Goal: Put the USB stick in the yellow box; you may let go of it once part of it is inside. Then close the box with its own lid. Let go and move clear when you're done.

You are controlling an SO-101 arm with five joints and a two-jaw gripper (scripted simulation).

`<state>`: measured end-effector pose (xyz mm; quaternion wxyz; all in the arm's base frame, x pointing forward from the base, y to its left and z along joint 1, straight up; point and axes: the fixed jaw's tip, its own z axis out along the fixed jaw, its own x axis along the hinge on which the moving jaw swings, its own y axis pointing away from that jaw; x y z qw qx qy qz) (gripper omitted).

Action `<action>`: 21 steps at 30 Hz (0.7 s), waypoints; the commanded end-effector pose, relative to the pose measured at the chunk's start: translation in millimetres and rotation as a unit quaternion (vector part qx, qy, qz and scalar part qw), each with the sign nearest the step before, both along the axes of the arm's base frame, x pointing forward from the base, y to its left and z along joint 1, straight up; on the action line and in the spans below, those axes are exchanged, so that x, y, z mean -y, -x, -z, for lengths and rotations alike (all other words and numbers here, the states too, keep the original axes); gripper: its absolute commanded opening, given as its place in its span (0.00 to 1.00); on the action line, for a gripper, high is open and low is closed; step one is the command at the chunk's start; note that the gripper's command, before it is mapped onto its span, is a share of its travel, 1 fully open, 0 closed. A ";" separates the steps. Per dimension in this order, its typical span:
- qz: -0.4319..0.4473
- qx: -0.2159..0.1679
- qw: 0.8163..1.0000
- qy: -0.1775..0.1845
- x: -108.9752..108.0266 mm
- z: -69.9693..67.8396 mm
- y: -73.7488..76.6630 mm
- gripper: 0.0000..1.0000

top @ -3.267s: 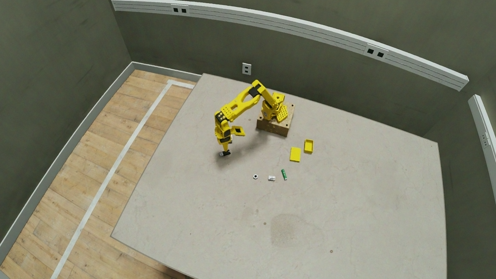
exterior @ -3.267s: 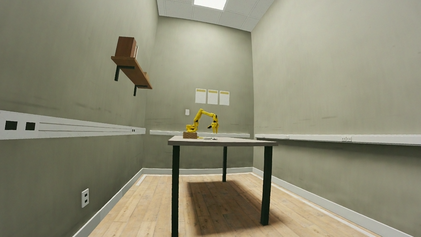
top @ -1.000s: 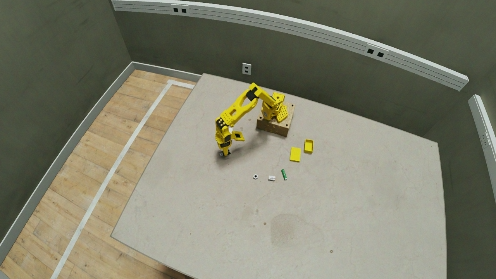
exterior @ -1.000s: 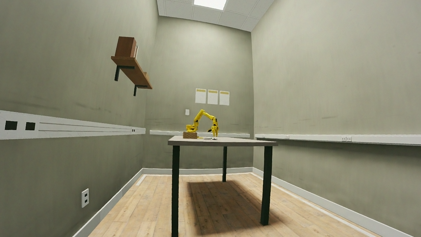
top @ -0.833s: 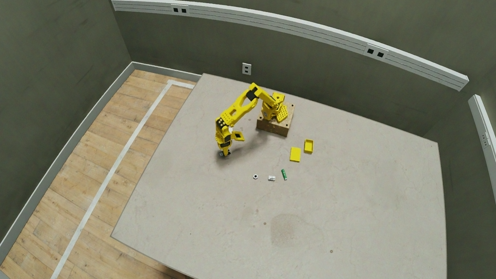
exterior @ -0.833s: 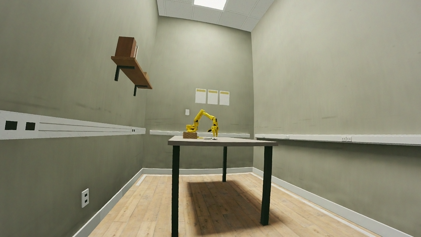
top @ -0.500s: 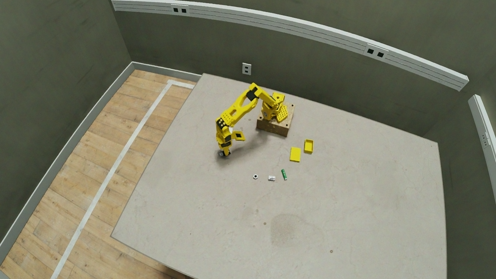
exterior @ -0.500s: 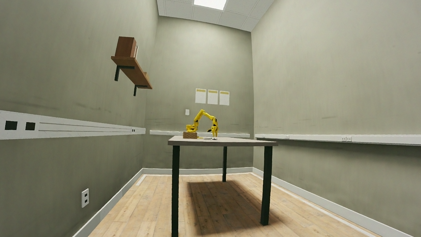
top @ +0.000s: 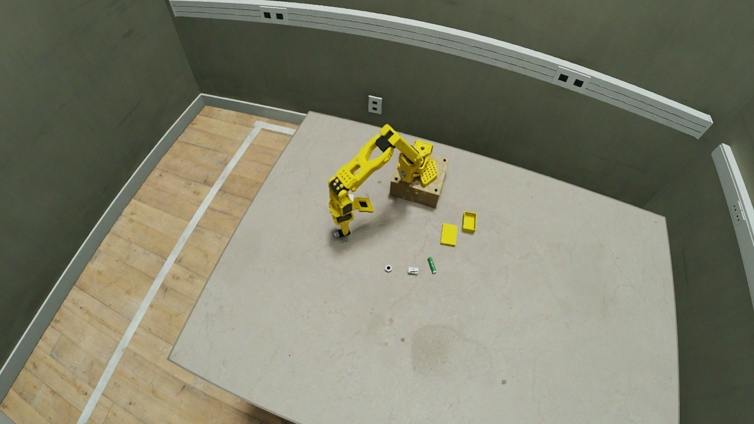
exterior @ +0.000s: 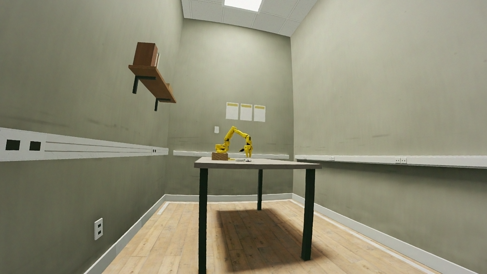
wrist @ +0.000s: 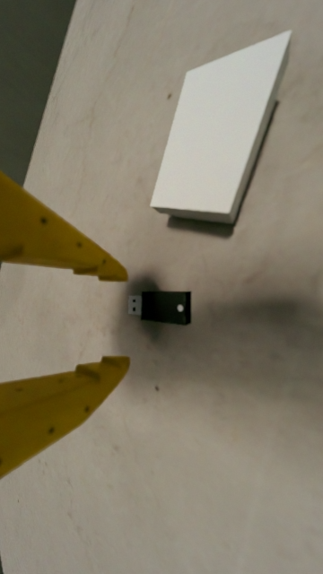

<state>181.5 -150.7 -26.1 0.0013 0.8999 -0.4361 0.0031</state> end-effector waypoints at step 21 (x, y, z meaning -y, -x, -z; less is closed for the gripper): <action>0.001 -0.001 1.000 -0.002 -2.9 1.1 0.5 0.20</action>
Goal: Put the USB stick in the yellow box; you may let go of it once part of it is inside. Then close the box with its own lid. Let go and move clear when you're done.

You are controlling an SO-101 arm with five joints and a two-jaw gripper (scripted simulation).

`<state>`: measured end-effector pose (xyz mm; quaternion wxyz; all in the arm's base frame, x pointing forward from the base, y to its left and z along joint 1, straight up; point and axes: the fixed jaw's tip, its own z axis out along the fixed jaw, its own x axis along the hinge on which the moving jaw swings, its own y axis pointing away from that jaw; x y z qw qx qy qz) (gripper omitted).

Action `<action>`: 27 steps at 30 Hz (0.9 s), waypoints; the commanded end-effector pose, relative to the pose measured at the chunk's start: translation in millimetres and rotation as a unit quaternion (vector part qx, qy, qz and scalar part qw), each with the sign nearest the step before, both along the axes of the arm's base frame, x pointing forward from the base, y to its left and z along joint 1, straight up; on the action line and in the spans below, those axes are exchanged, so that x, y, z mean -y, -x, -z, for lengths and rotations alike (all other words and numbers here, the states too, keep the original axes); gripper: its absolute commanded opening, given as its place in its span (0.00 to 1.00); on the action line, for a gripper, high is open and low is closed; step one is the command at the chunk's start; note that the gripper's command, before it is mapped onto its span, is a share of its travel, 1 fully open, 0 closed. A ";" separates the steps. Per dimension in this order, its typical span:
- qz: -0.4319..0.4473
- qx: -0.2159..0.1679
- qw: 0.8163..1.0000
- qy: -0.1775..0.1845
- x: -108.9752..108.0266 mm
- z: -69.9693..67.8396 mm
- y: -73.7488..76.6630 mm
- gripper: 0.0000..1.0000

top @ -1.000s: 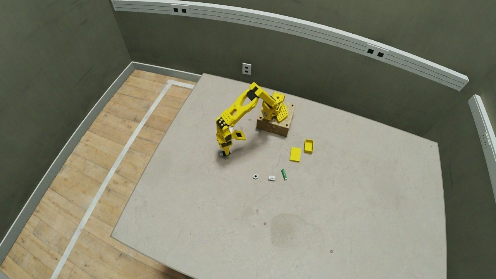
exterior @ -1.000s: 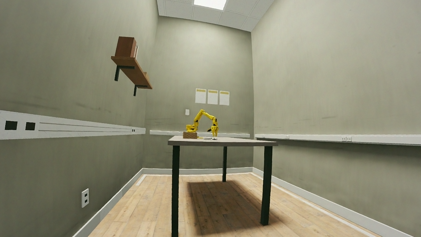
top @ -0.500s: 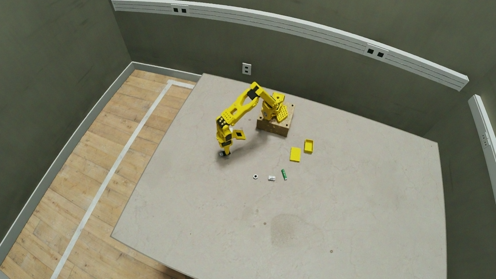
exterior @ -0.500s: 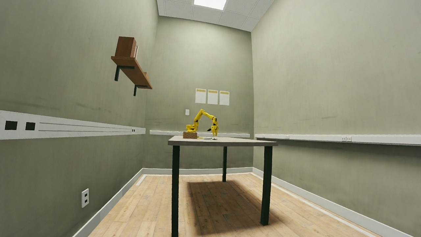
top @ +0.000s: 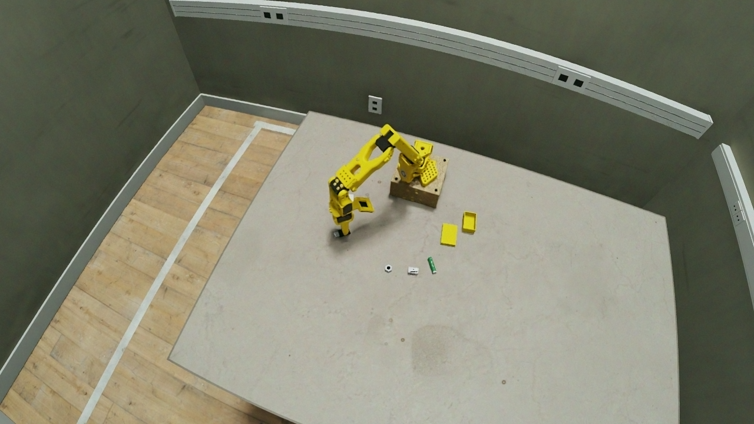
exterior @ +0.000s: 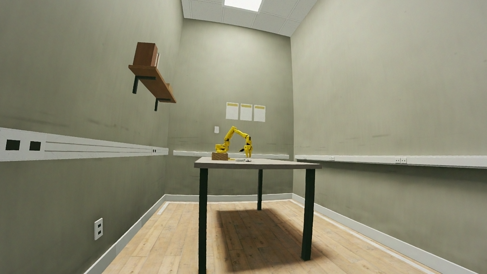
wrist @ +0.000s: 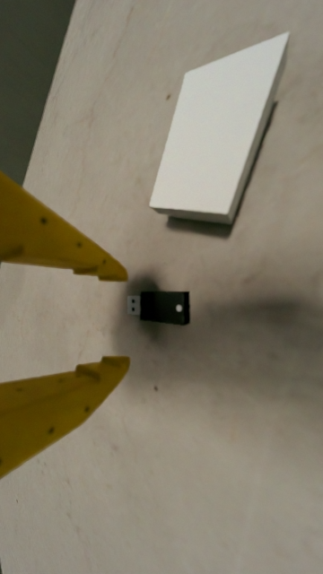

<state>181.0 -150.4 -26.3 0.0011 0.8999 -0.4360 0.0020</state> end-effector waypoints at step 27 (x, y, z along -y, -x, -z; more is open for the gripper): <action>0.001 0.000 1.000 -0.001 -2.6 10.9 0.1 0.20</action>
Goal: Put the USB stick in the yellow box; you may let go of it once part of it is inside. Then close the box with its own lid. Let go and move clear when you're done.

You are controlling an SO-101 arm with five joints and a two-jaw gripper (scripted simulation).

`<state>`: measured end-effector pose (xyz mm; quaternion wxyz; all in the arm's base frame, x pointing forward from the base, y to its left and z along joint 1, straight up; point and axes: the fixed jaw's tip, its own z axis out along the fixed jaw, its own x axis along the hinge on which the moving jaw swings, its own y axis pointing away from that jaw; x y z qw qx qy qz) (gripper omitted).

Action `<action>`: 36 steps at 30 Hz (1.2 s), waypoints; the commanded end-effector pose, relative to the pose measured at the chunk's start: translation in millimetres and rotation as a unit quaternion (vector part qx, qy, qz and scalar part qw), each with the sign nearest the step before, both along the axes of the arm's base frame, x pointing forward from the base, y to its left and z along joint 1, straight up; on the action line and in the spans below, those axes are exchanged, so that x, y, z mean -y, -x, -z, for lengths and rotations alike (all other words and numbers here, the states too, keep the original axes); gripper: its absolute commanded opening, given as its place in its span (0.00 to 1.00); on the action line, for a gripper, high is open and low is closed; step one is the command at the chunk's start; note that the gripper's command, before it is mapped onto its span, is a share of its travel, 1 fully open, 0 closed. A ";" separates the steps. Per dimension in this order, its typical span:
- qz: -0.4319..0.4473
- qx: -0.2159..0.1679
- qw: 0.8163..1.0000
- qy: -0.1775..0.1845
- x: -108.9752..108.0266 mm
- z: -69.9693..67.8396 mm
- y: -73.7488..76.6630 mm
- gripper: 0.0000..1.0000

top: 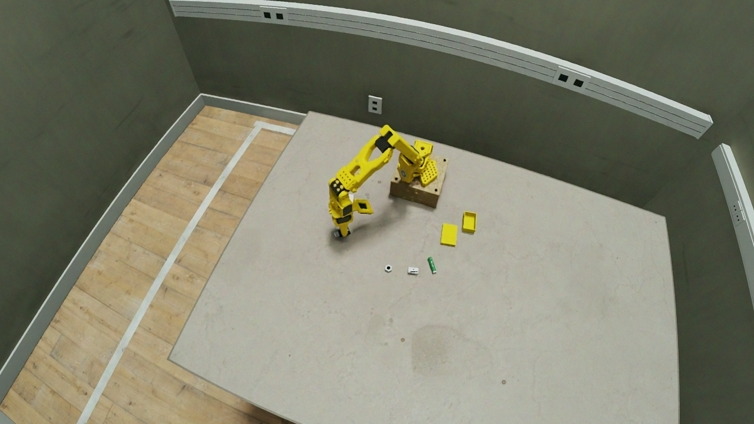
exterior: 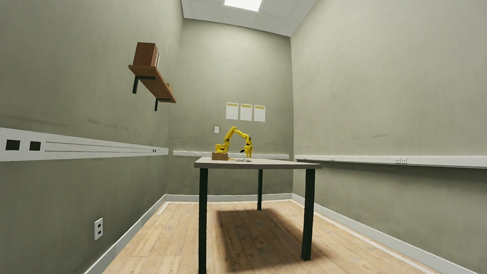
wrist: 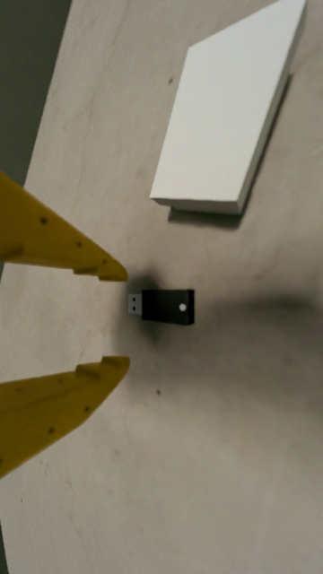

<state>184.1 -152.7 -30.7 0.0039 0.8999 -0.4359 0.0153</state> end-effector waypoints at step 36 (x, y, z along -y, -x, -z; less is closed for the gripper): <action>0.001 -0.011 1.000 -0.009 -4.9 21.6 3.0 0.20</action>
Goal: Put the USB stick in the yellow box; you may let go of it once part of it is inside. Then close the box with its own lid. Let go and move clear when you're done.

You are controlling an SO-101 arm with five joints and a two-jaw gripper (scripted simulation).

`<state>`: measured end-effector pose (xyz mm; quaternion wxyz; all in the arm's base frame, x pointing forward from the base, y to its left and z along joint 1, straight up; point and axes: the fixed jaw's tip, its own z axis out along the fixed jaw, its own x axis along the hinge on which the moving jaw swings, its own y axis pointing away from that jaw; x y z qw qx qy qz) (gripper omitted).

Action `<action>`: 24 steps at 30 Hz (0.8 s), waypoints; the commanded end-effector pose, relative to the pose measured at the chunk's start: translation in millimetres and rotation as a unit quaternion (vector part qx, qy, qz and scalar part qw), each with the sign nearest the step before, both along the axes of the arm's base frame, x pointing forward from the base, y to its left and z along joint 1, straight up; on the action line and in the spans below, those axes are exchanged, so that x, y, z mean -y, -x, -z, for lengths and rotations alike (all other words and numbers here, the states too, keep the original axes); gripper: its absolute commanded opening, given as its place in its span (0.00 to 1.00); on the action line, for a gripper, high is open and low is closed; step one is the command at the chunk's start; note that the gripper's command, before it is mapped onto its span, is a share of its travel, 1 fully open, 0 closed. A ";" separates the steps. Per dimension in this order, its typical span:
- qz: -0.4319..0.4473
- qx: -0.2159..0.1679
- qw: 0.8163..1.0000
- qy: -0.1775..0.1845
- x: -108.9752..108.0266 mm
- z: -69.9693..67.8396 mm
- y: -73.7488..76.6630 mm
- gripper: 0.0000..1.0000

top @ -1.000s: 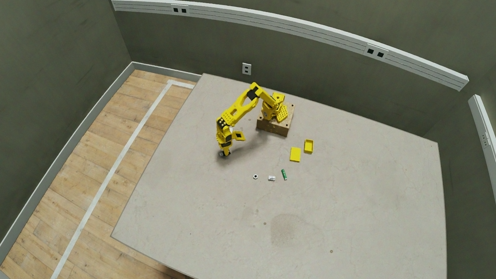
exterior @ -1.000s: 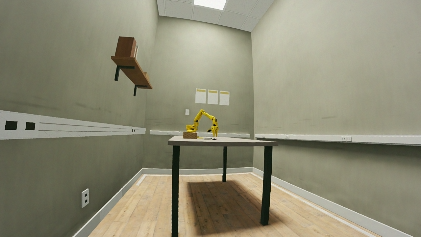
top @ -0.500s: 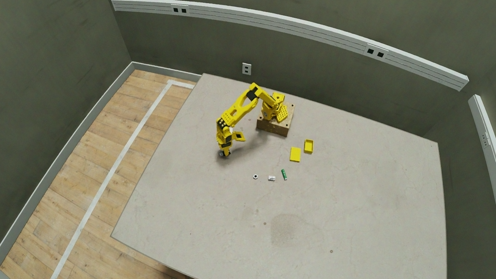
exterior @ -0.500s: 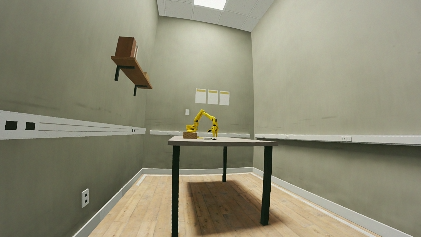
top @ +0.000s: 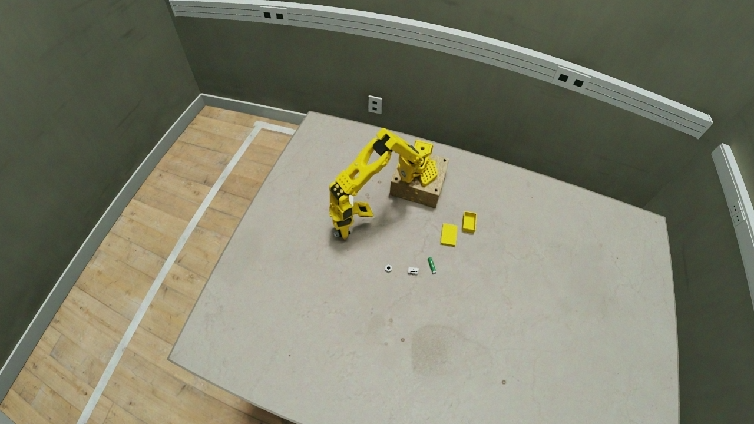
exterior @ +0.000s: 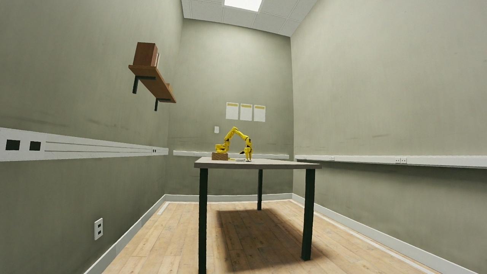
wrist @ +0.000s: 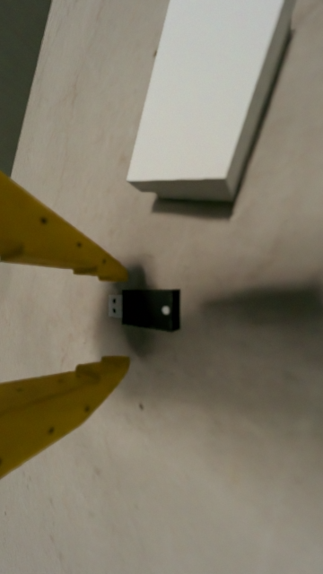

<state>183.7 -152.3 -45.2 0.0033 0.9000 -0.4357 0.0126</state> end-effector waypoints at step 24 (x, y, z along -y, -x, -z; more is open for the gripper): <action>0.001 -0.009 1.000 -0.007 -4.6 12.6 2.5 0.20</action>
